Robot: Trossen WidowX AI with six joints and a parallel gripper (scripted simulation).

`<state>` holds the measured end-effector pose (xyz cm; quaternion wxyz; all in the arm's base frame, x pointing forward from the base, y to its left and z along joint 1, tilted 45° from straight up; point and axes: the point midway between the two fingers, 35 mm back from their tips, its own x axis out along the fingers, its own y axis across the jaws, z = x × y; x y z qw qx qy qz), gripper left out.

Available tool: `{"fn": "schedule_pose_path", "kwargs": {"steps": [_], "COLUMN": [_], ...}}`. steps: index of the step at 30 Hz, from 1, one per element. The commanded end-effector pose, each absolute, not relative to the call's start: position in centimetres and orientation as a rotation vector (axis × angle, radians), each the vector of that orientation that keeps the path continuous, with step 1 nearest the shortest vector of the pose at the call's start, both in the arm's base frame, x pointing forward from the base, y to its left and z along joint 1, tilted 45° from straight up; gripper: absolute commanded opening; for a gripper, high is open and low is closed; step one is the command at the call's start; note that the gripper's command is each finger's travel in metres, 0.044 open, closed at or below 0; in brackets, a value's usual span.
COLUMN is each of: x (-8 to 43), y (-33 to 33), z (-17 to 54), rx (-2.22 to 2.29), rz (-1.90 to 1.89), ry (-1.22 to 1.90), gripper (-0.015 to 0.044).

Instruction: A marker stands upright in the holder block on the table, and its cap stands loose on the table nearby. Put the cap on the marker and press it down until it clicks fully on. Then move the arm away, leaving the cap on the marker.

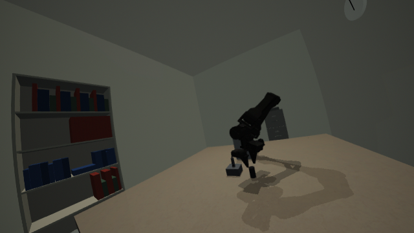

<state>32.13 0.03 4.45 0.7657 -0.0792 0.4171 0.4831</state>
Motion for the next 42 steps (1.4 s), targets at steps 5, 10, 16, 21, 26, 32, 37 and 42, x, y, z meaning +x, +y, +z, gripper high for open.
{"fn": "schedule_pose_path", "kwargs": {"steps": [5, 10, 16, 21, 26, 32, 37, 42], "x": [32.2, 32.3, 32.4, 32.5, 32.6, 32.6, 32.6, 32.6], "y": [0.9, 1.5, 2.2, 2.7, 3.3, 3.4, 3.4, 3.3], "z": [3.3, 2.7, 2.0, 1.5, 1.0, 0.9, 0.9, 0.9], "rx": [-0.157, -0.157, -0.156, -0.155, -0.154, -0.155, -0.155, -0.155], "rz": [1.05, 1.05, 1.051, 1.051, 1.052, 1.052, 1.052, 1.052], "ry": [0.914, 0.914, 0.913, 0.913, 0.912, 0.912, 0.912, 0.912], "gripper": [0.0246, 0.0246, 0.0246, 0.0246, 0.0246, 0.0167, 0.0114, 0.0081]}}
